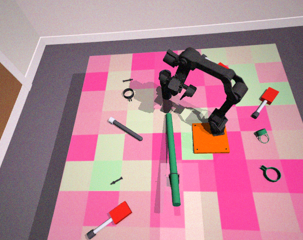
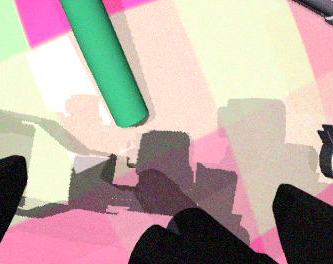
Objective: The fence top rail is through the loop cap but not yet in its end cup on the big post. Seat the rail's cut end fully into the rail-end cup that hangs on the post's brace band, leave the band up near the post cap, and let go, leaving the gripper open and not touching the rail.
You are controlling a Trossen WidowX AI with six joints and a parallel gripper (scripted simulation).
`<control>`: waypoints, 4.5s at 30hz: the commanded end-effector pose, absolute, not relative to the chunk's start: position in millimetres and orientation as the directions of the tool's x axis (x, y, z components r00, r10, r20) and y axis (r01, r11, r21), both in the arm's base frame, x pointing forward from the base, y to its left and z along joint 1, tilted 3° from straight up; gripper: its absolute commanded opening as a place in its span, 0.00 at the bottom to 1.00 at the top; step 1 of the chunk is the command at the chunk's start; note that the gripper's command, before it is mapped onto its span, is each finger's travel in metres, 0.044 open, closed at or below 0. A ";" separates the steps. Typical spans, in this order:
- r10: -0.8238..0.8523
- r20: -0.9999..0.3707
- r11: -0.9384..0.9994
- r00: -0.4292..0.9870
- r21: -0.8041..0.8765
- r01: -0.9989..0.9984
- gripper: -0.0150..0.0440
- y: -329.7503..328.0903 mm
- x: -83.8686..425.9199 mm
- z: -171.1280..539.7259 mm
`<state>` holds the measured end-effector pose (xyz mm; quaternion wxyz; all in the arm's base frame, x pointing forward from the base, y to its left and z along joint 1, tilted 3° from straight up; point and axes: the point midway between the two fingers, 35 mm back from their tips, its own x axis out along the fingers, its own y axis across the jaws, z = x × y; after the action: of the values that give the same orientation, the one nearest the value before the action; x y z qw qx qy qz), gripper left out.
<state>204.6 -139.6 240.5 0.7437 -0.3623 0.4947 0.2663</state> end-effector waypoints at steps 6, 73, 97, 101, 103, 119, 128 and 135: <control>0.121 -0.854 -0.009 0.506 -0.511 -0.860 1.00 -209.9 165.6 248.0; 0.137 -0.859 -0.366 0.492 -0.506 -0.781 1.00 -216.0 183.4 166.3; 0.143 -0.869 -0.399 0.474 -0.489 -0.775 0.73 -210.7 195.6 144.8; 0.143 -0.869 -0.399 0.474 -0.489 -0.775 0.56 -210.7 195.6 144.8; 0.143 -0.869 -0.399 0.474 -0.489 -0.775 0.47 -210.7 195.6 144.8; 0.102 -0.865 -0.326 0.492 -0.496 -0.805 0.25 -207.6 203.5 144.8; 0.071 -0.862 -0.270 0.502 -0.501 -0.822 0.25 -205.8 209.4 144.9; 0.039 -0.859 -0.214 0.511 -0.507 -0.835 0.25 -204.3 215.4 145.1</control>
<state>212.6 -205.2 144.7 0.5476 -0.6730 0.2877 0.4055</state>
